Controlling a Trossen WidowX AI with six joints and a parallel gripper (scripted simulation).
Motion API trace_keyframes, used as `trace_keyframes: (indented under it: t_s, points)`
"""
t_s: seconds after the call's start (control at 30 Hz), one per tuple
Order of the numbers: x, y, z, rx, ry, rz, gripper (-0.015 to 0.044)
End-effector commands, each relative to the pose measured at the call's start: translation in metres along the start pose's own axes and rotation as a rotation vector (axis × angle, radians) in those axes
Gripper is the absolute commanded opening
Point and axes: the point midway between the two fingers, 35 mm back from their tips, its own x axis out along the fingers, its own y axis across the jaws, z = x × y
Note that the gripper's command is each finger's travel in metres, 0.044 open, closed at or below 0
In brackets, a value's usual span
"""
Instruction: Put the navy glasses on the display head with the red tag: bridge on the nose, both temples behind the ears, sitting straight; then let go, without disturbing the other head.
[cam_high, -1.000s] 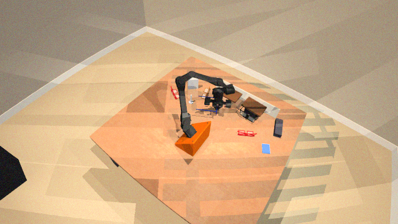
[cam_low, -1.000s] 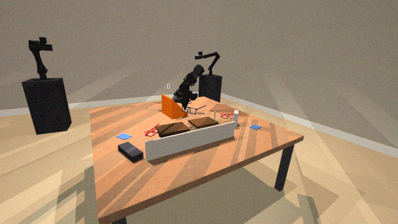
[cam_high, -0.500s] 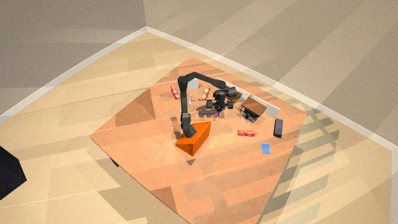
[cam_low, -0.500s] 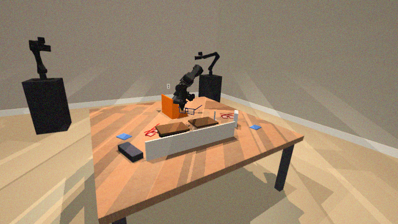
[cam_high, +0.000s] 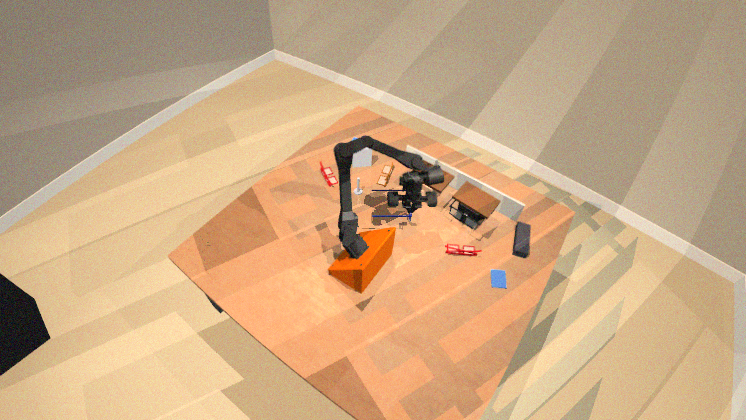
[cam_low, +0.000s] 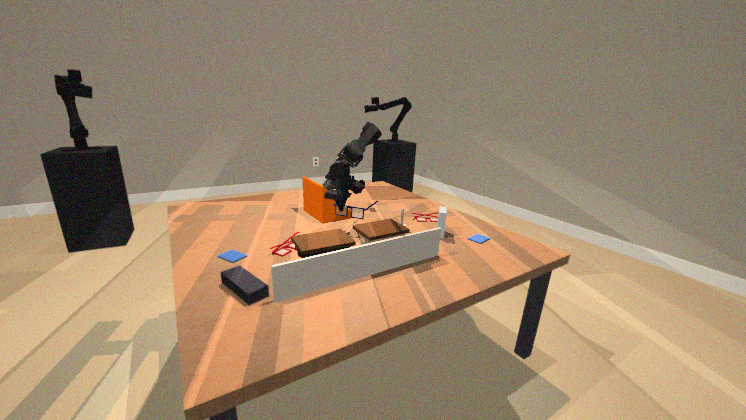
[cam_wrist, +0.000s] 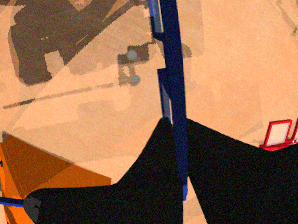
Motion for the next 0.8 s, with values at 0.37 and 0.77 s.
trace_keyframes:
  t_s: [0.37, 0.77]
  points:
    - [0.019, 0.001, 0.0, 0.009, -0.001, 0.008, 0.0]
    - [0.032, 0.001, 0.0, 0.009, -0.001, 0.008, 0.0]
